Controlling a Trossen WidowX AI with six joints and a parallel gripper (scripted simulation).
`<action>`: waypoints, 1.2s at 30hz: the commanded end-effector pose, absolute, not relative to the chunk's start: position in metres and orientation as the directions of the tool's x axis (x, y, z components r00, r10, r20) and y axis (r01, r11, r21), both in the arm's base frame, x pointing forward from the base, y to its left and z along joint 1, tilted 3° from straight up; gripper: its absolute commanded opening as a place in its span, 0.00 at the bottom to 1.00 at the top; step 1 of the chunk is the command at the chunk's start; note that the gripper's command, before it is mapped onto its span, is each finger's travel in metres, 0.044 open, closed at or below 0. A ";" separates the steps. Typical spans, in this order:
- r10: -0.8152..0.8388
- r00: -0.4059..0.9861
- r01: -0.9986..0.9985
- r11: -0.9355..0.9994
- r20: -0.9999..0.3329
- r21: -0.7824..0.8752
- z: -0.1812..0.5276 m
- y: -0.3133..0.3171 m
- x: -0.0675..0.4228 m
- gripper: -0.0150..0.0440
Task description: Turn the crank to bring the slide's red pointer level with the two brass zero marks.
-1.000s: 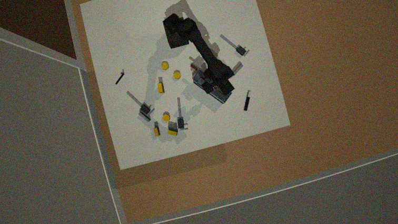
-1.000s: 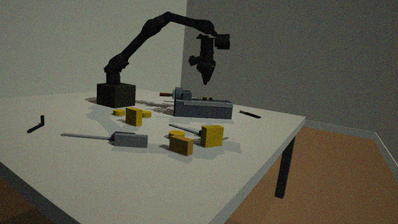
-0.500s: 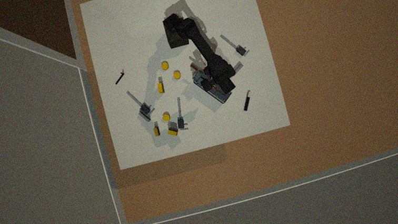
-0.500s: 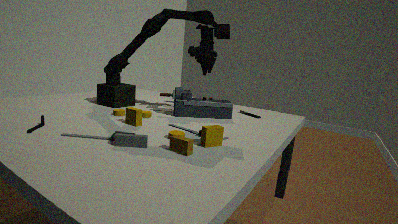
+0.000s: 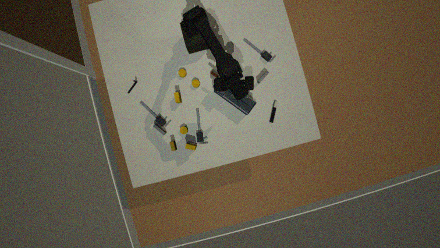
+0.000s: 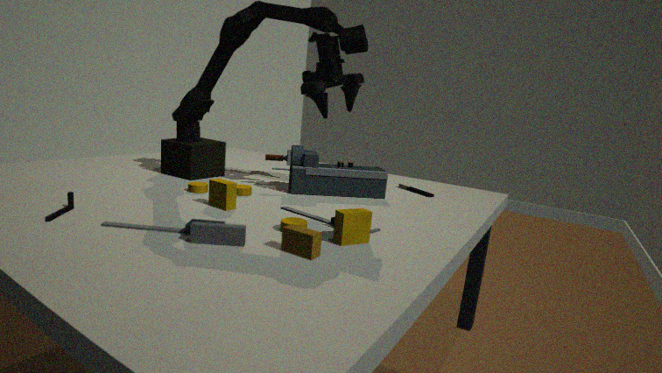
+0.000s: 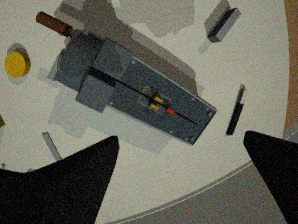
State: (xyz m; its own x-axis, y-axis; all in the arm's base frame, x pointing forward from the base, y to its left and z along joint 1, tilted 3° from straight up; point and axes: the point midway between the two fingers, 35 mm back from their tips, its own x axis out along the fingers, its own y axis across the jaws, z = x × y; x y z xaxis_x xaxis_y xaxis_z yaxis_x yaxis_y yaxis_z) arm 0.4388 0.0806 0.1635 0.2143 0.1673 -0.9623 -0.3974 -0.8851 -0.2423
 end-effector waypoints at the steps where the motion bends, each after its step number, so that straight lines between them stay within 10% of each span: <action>1: 0.189 0.246 -0.505 -0.812 -0.951 -0.292 0.170 0.075 0.432 1.00; 36: 0.297 0.498 -0.854 0.334 -0.815 -0.399 0.163 0.033 0.348 1.00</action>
State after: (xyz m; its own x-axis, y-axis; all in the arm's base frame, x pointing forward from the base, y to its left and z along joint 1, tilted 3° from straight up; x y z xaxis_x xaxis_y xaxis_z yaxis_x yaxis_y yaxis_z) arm 0.3557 0.0345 0.1625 0.4735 0.2876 -0.8325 -0.8766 0.2459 -0.4137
